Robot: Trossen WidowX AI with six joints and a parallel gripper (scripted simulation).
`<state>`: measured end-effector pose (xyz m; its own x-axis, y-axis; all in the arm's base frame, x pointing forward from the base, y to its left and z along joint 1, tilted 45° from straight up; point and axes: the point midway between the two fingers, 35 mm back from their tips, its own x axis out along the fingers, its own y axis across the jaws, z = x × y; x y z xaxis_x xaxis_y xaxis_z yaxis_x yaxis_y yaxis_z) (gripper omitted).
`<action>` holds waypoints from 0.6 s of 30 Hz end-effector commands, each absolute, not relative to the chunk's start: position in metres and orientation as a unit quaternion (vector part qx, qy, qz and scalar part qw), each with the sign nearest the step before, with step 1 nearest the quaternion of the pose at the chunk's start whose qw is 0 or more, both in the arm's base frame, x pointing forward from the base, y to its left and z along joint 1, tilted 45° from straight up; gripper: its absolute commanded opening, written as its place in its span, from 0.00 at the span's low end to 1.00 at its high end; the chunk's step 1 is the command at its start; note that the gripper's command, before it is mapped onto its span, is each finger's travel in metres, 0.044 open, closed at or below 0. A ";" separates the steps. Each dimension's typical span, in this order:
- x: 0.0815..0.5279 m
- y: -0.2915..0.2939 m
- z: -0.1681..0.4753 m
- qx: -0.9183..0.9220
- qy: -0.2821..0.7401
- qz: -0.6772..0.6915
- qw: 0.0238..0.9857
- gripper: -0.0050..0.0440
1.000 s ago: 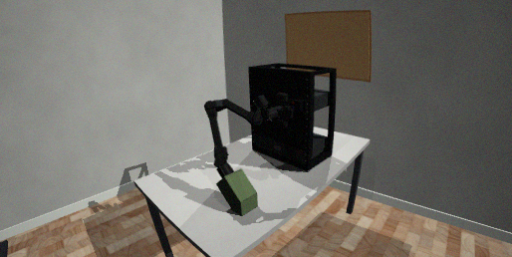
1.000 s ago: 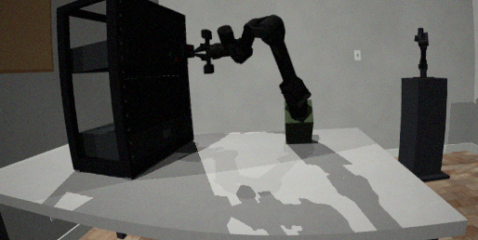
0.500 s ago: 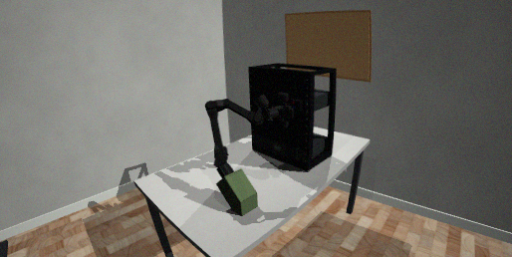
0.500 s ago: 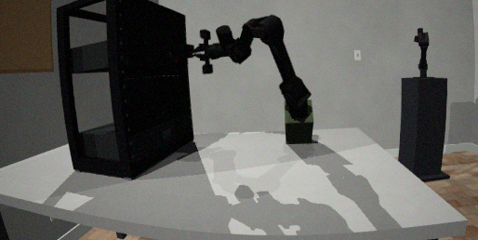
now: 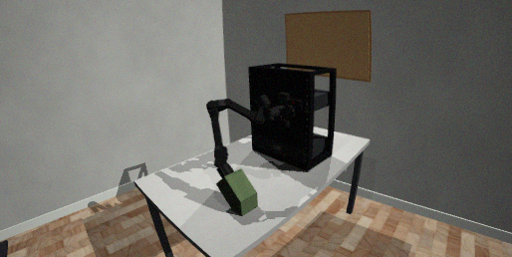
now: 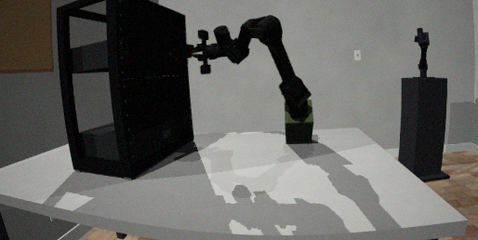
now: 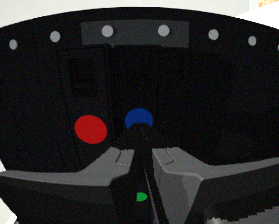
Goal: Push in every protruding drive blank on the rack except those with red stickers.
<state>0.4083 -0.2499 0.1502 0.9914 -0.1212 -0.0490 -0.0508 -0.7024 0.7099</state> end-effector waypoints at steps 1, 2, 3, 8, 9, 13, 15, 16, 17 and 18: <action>0.416 -0.252 0.154 0.921 -0.050 -0.043 0.384 0.10; 0.416 -0.252 0.154 0.921 -0.050 -0.043 0.384 0.10; 0.416 -0.252 0.154 0.921 -0.050 -0.043 0.384 0.10; 0.420 -0.253 0.153 0.921 -0.050 -0.043 0.384 0.10; 0.420 -0.253 0.153 0.921 -0.050 -0.043 0.384 0.10; 0.422 -0.253 0.153 0.921 -0.050 -0.043 0.384 0.10; 0.423 -0.253 0.153 0.921 -0.050 -0.043 0.384 0.10; 0.423 -0.253 0.153 0.921 -0.050 -0.043 0.384 0.10; 0.423 -0.253 0.153 0.921 -0.050 -0.043 0.384 0.10; 0.423 -0.253 0.153 0.921 -0.050 -0.043 0.384 0.10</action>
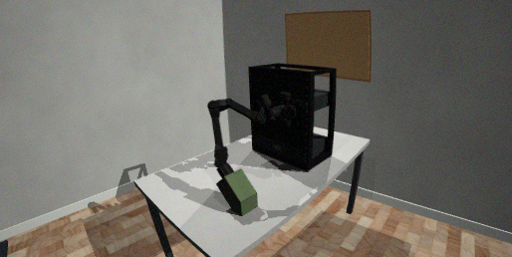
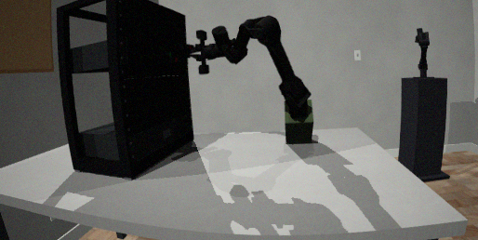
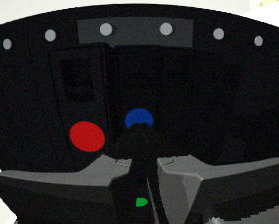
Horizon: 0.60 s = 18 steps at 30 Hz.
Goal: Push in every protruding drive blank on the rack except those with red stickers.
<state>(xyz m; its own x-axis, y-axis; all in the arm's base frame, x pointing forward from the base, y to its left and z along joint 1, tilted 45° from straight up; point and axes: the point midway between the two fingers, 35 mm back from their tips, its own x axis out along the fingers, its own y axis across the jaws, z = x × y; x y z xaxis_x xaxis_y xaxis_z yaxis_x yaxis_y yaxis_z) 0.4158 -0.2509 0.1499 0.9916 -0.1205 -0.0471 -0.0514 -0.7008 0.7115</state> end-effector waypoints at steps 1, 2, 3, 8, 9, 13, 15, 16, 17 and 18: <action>0.423 -0.253 0.153 0.921 -0.050 -0.043 0.384 0.10; 0.423 -0.253 0.153 0.921 -0.050 -0.043 0.384 0.10; 0.423 -0.253 0.153 0.921 -0.050 -0.043 0.384 0.10; 0.424 -0.253 0.152 0.921 -0.050 -0.043 0.384 0.10; 0.424 -0.253 0.152 0.921 -0.050 -0.043 0.384 0.10; 0.426 -0.253 0.152 0.921 -0.050 -0.043 0.384 0.10; 0.426 -0.253 0.152 0.921 -0.050 -0.043 0.384 0.10; 0.426 -0.253 0.152 0.921 -0.050 -0.043 0.384 0.10; 0.426 -0.253 0.152 0.921 -0.050 -0.043 0.384 0.10; 0.426 -0.253 0.152 0.921 -0.050 -0.043 0.384 0.10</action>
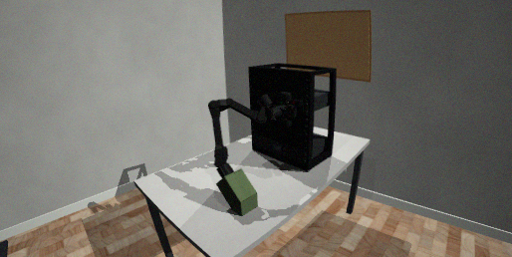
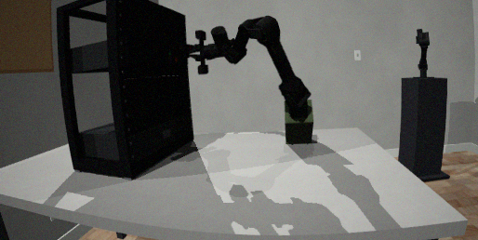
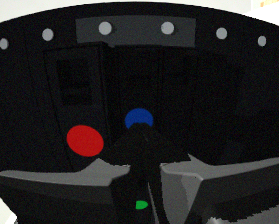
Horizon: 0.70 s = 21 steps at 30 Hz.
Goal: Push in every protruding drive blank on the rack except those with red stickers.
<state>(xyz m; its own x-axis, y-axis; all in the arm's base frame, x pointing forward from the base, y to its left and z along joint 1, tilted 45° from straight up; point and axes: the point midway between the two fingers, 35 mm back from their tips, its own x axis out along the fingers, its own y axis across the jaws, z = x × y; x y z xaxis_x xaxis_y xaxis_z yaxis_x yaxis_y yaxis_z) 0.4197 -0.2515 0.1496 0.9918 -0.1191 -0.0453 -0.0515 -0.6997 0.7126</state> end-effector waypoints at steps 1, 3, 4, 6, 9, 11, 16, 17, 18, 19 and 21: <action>0.426 -0.253 0.152 0.921 -0.050 -0.043 0.384 0.10; 0.426 -0.253 0.152 0.921 -0.050 -0.043 0.384 0.10; 0.426 -0.253 0.152 0.921 -0.050 -0.043 0.384 0.10; 0.427 -0.253 0.152 0.921 -0.050 -0.043 0.384 0.10; 0.428 -0.253 0.151 0.921 -0.050 -0.043 0.384 0.10; 0.428 -0.253 0.151 0.921 -0.050 -0.043 0.384 0.10; 0.429 -0.253 0.151 0.921 -0.050 -0.043 0.384 0.10; 0.429 -0.253 0.151 0.921 -0.050 -0.043 0.384 0.10; 0.429 -0.253 0.151 0.921 -0.050 -0.043 0.384 0.10; 0.429 -0.253 0.151 0.921 -0.050 -0.043 0.384 0.10; 0.429 -0.253 0.151 0.921 -0.050 -0.043 0.384 0.10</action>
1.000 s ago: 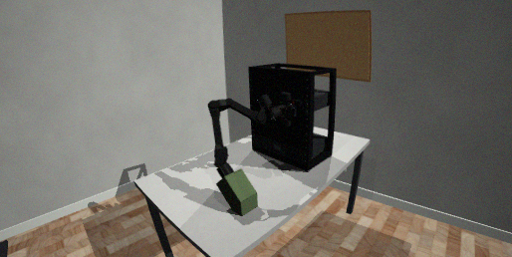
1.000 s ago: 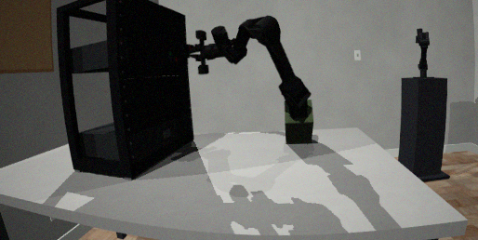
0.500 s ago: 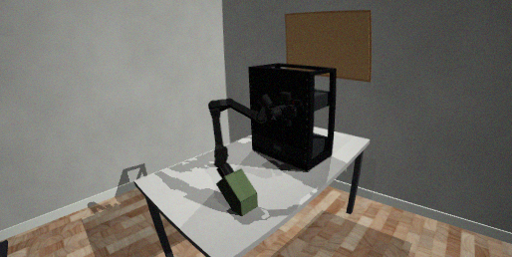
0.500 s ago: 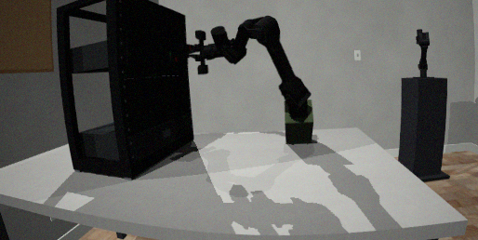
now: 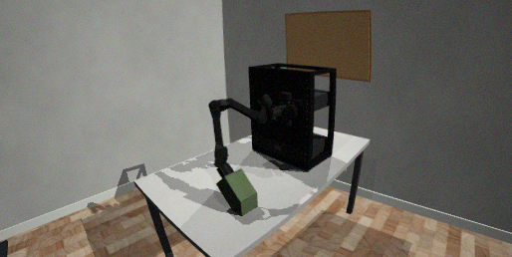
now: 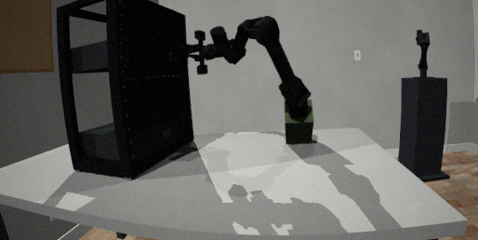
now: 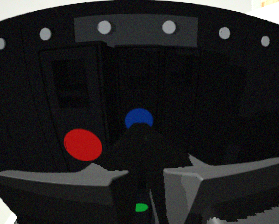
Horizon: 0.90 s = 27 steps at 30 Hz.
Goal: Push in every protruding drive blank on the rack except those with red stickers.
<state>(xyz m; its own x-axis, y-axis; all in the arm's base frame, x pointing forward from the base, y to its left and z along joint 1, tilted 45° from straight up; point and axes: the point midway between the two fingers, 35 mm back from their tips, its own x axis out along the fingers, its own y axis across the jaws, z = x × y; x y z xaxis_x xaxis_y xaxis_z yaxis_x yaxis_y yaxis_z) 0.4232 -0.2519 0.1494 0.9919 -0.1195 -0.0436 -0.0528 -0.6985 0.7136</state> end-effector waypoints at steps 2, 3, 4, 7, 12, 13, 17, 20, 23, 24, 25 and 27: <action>0.430 -0.253 0.151 0.921 -0.050 -0.043 0.384 0.10; 0.430 -0.253 0.151 0.921 -0.050 -0.043 0.384 0.10; 0.430 -0.253 0.151 0.921 -0.050 -0.043 0.384 0.10; 0.431 -0.253 0.150 0.921 -0.050 -0.043 0.384 0.10; 0.431 -0.253 0.150 0.921 -0.050 -0.043 0.384 0.10; 0.431 -0.253 0.150 0.921 -0.050 -0.043 0.384 0.10; 0.432 -0.253 0.150 0.921 -0.050 -0.043 0.384 0.10; 0.434 -0.253 0.150 0.921 -0.050 -0.043 0.384 0.10; 0.436 -0.253 0.150 0.921 -0.050 -0.043 0.384 0.10; 0.436 -0.253 0.149 0.921 -0.050 -0.043 0.384 0.10; 0.436 -0.253 0.149 0.921 -0.050 -0.043 0.384 0.10; 0.436 -0.253 0.149 0.921 -0.050 -0.043 0.384 0.10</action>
